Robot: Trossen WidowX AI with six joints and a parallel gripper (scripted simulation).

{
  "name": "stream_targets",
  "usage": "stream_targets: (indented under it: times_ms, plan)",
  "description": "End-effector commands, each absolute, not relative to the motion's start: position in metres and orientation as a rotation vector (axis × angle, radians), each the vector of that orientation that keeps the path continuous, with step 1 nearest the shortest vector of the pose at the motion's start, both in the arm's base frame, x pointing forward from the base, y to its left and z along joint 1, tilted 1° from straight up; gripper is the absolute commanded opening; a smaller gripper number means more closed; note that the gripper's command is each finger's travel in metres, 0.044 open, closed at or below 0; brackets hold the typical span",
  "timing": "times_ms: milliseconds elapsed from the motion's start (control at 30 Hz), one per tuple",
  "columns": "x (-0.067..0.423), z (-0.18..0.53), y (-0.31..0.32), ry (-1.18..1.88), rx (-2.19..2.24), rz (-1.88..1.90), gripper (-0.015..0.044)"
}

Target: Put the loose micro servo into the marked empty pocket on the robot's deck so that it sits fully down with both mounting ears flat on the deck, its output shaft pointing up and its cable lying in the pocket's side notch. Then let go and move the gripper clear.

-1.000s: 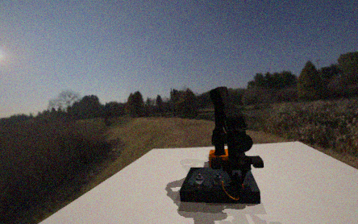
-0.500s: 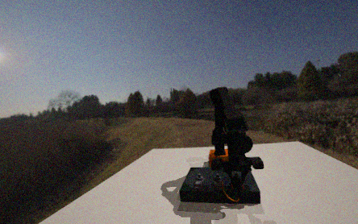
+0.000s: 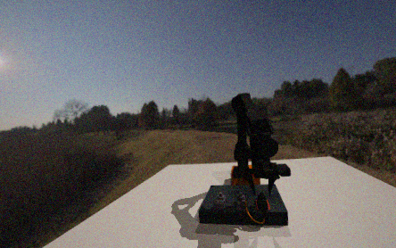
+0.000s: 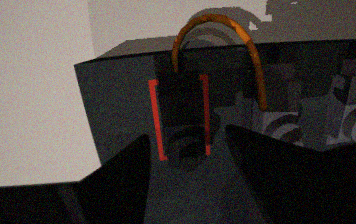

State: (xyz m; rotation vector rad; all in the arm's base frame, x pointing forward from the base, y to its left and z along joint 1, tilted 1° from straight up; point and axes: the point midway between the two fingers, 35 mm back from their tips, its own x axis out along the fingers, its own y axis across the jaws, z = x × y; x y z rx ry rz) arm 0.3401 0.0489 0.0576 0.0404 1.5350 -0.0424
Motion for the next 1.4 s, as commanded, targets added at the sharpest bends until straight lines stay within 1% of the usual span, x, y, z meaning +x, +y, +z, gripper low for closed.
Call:
stream_targets:
  times_ms: [0, 133, 167, 233, 300, 533, 800, 1367]
  plan:
    - [0.32, 0.074, 0.052, 1.535, 0.042, -0.044, 0.0319]
    - [0.278, 0.1, 0.055, 1.54, 0.042, -0.044, 0.0424]
    - [0.266, 0.106, 0.056, 1.542, 0.042, -0.044, 0.044]
    - [0.244, 0.115, 0.055, 1.544, 0.042, -0.044, 0.044]
    - [0.236, 0.118, 0.055, 1.545, 0.041, -0.044, 0.044]
    - [0.236, 0.12, 0.055, 1.545, 0.041, -0.044, 0.044]
    - [0.236, 0.167, 0.054, 1.54, 0.04, -0.039, 0.044]
    - [0.236, 0.167, 0.054, 1.54, 0.04, -0.039, 0.044]
